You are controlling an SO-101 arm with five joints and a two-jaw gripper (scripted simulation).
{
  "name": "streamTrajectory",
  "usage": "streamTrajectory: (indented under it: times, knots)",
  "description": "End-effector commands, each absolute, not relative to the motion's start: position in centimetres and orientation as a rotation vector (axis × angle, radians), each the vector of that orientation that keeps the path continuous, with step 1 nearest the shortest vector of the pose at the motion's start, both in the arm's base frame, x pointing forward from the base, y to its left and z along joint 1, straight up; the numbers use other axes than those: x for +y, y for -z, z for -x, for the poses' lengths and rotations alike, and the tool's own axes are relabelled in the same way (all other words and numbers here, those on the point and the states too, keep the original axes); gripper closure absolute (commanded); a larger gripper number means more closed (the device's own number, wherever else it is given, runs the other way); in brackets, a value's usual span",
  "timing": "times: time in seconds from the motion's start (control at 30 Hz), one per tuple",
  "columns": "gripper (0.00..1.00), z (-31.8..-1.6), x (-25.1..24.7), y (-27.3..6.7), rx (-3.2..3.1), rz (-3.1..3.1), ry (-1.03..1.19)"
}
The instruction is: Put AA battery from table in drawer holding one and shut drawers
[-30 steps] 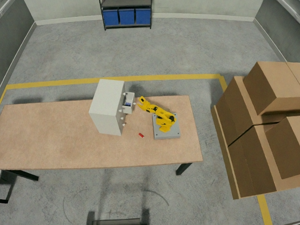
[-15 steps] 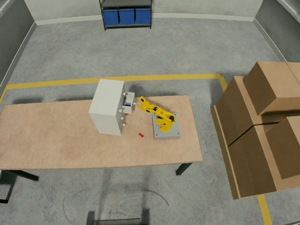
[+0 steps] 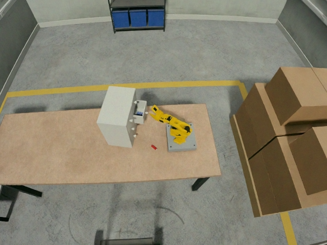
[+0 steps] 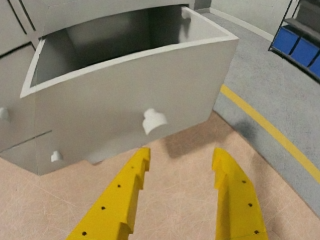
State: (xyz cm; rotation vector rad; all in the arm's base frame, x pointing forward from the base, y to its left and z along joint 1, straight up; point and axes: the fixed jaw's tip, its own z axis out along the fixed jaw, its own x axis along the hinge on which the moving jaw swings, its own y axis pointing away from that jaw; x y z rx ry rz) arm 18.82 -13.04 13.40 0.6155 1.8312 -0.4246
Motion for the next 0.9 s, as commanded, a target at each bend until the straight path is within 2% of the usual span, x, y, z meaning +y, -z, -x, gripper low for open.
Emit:
streamTrajectory:
  times: [0.0,0.7,0.87]
  knots:
    - [0.79,-18.9,-12.8,-12.9,1.845,-0.615,0.411]
    - [0.79,-18.9,-12.8,-12.8,1.845,-0.615,0.411]
    - [0.79,-20.2,-13.1,-12.4,1.851,-0.594,0.397]
